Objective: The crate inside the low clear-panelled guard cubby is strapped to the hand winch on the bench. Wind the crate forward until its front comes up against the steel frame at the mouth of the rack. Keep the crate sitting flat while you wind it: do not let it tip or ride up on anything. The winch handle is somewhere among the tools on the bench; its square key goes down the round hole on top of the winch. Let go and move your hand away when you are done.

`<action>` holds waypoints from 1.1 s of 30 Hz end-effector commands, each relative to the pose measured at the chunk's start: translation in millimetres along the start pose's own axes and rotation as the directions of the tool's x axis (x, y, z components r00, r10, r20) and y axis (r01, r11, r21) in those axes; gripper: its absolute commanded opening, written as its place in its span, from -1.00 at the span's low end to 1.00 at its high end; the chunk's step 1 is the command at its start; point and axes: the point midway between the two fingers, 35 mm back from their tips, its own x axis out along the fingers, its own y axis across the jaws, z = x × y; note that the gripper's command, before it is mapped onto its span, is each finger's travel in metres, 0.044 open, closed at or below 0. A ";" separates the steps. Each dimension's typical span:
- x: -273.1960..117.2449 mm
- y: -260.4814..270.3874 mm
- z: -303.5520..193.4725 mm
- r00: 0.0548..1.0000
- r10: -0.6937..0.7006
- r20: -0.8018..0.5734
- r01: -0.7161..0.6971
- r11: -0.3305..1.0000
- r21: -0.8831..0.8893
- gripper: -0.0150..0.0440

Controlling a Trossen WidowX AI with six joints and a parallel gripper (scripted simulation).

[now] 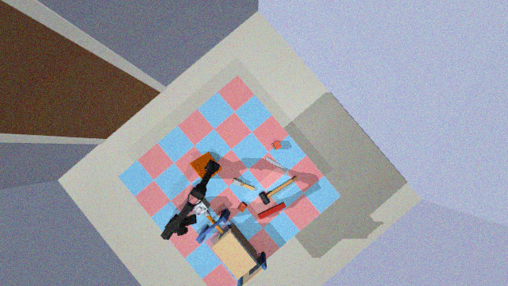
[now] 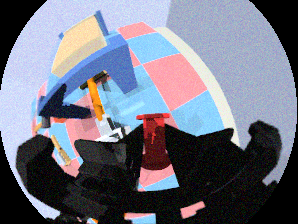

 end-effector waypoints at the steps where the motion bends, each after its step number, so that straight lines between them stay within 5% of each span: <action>1: 9.8 17.0 17.8 1.000 0.023 0.013 -0.023 0.999 -0.032 -0.49; 33: 19.3 51.8 38.7 1.000 0.027 0.014 -0.026 0.999 -0.033 -0.49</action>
